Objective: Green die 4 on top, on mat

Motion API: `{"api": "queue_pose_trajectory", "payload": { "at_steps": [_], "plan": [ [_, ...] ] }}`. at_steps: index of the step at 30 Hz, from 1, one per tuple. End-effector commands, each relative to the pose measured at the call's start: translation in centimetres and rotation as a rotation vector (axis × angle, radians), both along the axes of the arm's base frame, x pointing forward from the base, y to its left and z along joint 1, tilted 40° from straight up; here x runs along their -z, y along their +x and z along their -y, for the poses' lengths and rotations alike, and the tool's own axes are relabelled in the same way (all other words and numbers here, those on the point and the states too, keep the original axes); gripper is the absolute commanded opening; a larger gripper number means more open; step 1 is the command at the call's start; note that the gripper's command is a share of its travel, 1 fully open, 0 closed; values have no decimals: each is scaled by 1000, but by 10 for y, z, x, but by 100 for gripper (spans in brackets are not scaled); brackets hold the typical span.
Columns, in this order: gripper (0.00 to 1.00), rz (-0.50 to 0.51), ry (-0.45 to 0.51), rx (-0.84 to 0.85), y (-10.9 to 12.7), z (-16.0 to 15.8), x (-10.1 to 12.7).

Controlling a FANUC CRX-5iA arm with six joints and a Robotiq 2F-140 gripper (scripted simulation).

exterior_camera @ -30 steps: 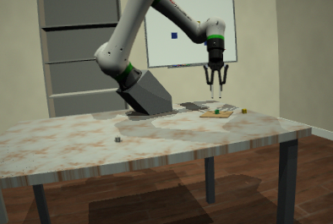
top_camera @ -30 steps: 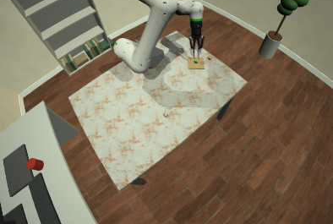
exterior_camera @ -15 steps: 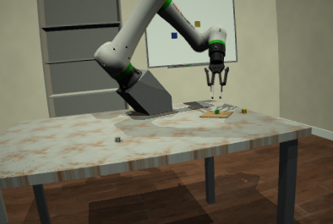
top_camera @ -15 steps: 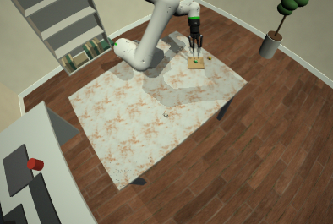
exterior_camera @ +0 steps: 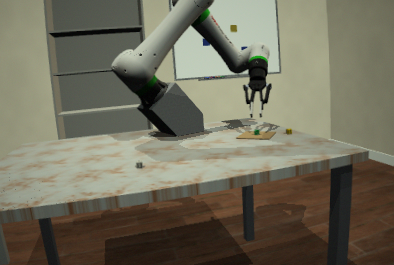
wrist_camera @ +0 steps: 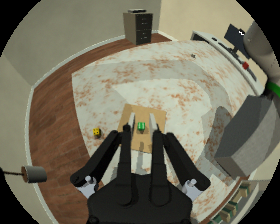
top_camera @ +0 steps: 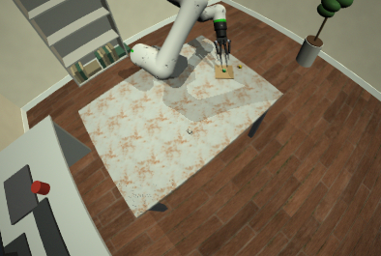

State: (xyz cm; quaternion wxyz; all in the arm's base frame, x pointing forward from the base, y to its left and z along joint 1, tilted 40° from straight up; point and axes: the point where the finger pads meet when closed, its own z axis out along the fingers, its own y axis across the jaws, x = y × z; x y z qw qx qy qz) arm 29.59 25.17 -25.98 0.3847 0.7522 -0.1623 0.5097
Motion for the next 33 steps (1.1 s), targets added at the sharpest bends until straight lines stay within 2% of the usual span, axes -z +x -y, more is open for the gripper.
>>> {"api": "queue_pose_trajectory", "payload": {
  "at_steps": [1,18,33],
  "plan": [
    [29,0,0,0,0,0,0],
    [29,0,0,0,0,1,2],
    [29,0,0,0,3,13,16]
  ]
}}
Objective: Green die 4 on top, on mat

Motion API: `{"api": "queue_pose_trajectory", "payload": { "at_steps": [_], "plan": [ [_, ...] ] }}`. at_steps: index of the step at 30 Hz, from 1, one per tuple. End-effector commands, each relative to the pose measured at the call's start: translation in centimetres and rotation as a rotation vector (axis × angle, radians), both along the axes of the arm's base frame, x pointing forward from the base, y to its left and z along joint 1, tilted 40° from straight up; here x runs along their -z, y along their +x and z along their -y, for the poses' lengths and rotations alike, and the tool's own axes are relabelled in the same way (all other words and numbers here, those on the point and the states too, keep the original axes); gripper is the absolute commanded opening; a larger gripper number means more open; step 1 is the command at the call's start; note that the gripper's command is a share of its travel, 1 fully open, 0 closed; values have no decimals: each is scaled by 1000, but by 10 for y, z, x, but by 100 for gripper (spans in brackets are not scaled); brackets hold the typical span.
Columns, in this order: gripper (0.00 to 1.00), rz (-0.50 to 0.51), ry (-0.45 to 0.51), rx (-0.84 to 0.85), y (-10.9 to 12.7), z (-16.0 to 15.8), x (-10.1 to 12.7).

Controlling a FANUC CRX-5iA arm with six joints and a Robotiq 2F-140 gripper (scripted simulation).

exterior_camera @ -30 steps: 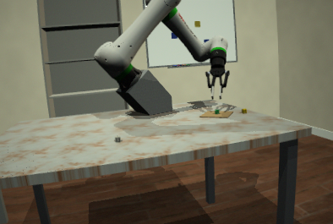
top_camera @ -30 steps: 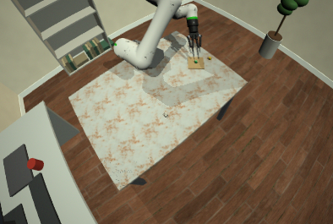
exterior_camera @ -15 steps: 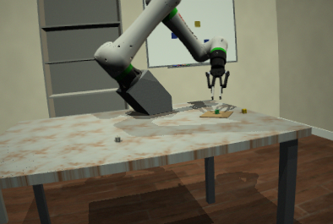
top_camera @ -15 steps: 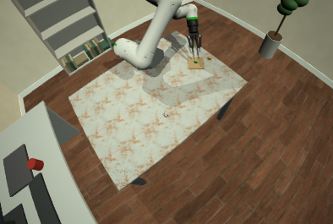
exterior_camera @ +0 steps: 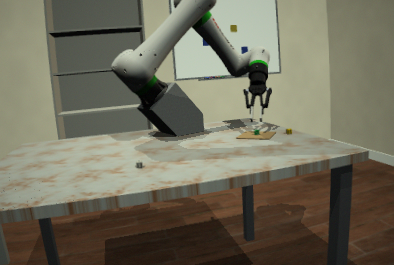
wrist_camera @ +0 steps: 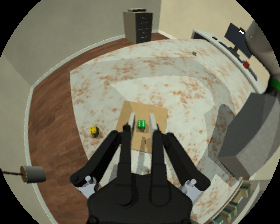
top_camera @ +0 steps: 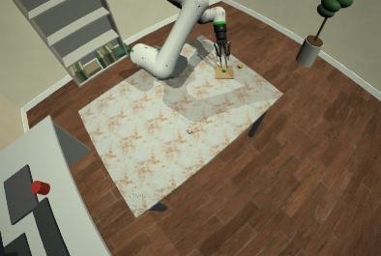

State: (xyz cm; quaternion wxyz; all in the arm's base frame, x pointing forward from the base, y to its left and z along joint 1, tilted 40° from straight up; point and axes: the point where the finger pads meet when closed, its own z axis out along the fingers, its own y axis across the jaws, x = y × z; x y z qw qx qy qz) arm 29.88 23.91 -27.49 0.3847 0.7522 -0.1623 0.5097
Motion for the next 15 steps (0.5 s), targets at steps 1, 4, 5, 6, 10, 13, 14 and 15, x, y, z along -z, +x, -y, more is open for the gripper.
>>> {"api": "queue_pose_trajectory", "payload": {
  "at_steps": [1,4,5,6,10,13,14,15],
  "plan": [
    [29,0,0,0,0,0,1],
    [29,0,0,0,1,4,5],
    [29,0,0,0,1,5,6],
    [29,0,0,0,2,6,8],
    [29,0,0,0,3,11,14],
    [29,0,0,0,4,15,18],
    [29,0,0,0,4,16,20],
    [29,0,0,0,4,17,21]
  ]
}}
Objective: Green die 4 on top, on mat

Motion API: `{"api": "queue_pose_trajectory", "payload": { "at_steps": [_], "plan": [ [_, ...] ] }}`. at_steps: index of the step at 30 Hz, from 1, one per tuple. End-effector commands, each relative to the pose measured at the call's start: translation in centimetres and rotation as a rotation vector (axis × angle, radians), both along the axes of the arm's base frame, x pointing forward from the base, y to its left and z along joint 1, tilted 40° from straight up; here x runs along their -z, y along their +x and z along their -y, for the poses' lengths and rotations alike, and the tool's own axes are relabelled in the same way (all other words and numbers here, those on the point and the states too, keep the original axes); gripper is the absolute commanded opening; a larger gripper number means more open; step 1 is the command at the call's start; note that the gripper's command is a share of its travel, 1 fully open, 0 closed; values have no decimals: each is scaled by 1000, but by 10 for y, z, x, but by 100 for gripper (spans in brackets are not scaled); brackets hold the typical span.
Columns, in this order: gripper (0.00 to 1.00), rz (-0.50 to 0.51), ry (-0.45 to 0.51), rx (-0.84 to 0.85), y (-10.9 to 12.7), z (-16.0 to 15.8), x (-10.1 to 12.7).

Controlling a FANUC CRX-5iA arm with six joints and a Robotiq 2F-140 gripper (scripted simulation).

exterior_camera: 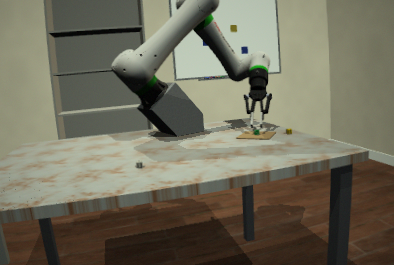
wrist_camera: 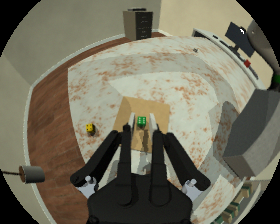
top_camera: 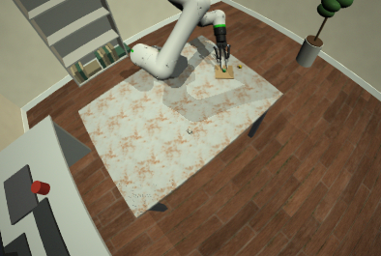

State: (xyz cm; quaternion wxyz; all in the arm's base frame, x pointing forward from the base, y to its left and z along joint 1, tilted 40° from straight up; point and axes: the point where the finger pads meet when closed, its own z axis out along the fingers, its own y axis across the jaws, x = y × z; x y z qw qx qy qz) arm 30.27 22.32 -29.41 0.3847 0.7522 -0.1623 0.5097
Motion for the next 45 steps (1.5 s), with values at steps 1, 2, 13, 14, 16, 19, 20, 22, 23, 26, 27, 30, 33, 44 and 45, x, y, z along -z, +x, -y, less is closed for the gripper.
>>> {"api": "queue_pose_trajectory", "payload": {
  "at_steps": [1,2,13,14,16,19,20,22,23,26,27,30,33,44,45],
  "plan": [
    [29,0,0,0,1,3,3],
    [29,0,0,0,1,3,3],
    [29,0,0,0,3,12,14],
    [29,0,0,0,3,12,15],
    [29,0,0,0,3,13,16],
    [29,0,0,0,3,14,17],
    [29,0,0,0,3,14,17],
    [29,0,0,0,4,15,18],
    [29,0,0,0,4,15,18],
    [29,0,0,0,4,15,19],
    [29,0,0,0,4,15,19],
    [29,0,0,0,4,16,19],
    [29,0,0,0,4,16,19],
    [29,0,0,0,4,16,19],
    [29,0,0,0,4,16,19]
  ]
}}
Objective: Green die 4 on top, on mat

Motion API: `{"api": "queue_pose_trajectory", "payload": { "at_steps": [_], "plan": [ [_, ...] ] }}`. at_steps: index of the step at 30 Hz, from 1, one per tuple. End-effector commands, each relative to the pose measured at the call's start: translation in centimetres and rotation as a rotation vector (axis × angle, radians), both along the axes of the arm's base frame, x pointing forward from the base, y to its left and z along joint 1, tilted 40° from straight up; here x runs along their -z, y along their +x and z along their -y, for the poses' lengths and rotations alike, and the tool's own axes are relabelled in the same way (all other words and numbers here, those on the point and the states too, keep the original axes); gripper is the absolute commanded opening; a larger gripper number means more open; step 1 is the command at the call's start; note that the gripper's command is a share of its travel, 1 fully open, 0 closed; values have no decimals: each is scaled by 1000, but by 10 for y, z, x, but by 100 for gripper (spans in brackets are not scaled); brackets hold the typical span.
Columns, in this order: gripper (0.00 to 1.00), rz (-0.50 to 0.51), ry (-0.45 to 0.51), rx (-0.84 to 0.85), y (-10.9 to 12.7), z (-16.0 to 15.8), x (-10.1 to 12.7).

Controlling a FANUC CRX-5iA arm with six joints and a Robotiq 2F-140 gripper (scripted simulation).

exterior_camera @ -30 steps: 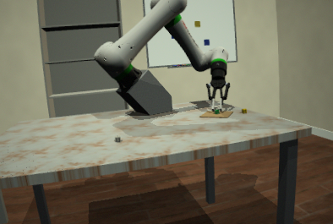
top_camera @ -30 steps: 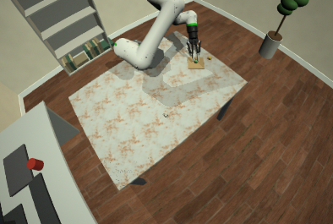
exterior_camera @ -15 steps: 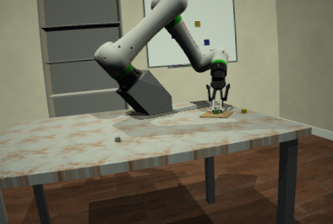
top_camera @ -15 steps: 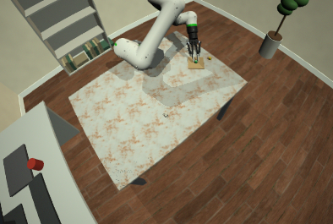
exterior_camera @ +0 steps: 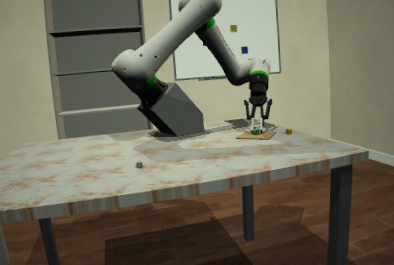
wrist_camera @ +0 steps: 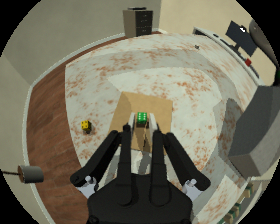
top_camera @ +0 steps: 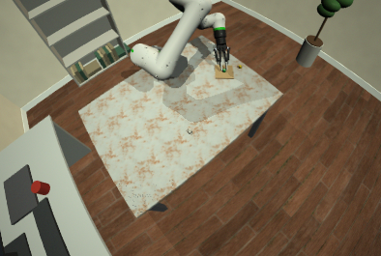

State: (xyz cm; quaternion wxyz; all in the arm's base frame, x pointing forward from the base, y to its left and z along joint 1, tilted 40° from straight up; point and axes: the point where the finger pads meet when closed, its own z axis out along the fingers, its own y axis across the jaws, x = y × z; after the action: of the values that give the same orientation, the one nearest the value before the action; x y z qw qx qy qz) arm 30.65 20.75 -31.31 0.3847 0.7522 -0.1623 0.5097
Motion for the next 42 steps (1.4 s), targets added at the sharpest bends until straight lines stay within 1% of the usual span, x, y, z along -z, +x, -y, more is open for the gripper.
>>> {"api": "queue_pose_trajectory", "payload": {
  "at_steps": [1,20,21,42],
  "plan": [
    [29,0,0,0,0,0,0],
    [29,0,0,0,0,0,0],
    [18,0,0,0,0,0,0],
    [18,0,0,0,0,0,0]
  ]
}}
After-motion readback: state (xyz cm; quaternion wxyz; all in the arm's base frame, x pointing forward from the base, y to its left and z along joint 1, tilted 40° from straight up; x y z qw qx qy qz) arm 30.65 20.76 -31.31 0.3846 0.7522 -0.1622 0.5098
